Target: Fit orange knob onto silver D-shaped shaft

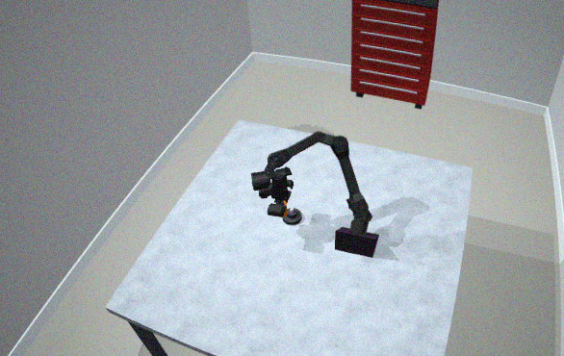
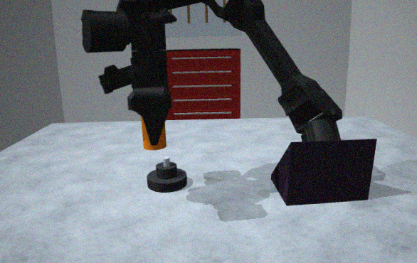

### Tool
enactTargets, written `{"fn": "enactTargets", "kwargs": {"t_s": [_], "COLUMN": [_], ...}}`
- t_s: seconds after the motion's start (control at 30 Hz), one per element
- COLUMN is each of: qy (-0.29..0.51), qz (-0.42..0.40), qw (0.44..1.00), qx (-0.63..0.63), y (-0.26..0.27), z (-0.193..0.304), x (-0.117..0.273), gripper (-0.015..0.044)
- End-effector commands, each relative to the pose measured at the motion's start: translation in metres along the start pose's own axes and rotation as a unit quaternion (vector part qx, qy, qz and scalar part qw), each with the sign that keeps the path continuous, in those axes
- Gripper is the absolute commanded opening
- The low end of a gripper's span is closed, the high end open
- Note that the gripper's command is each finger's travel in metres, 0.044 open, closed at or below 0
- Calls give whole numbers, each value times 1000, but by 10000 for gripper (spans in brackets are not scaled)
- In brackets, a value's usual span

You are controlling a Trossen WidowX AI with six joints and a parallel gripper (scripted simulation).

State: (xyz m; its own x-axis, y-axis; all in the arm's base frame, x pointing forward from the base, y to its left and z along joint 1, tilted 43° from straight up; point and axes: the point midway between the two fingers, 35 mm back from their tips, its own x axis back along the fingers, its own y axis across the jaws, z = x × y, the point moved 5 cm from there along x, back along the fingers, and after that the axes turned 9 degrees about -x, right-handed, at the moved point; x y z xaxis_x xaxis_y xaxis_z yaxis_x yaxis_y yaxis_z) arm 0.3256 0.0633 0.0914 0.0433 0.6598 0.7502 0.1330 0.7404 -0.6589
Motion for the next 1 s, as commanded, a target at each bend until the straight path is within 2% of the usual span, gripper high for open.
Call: {"fn": "enactTargets", "kwargs": {"t_s": [0.0,0.73,0.97], "qy": [-4,-2,-2], "qz": [0,11,12], "qw": [1000,1000,1000], "qx": [-1,0,0], "y": [-11,-77,-80], "z": [0,4,4], "x": [-1,-22,-27], "gripper": [0,0,0]}}
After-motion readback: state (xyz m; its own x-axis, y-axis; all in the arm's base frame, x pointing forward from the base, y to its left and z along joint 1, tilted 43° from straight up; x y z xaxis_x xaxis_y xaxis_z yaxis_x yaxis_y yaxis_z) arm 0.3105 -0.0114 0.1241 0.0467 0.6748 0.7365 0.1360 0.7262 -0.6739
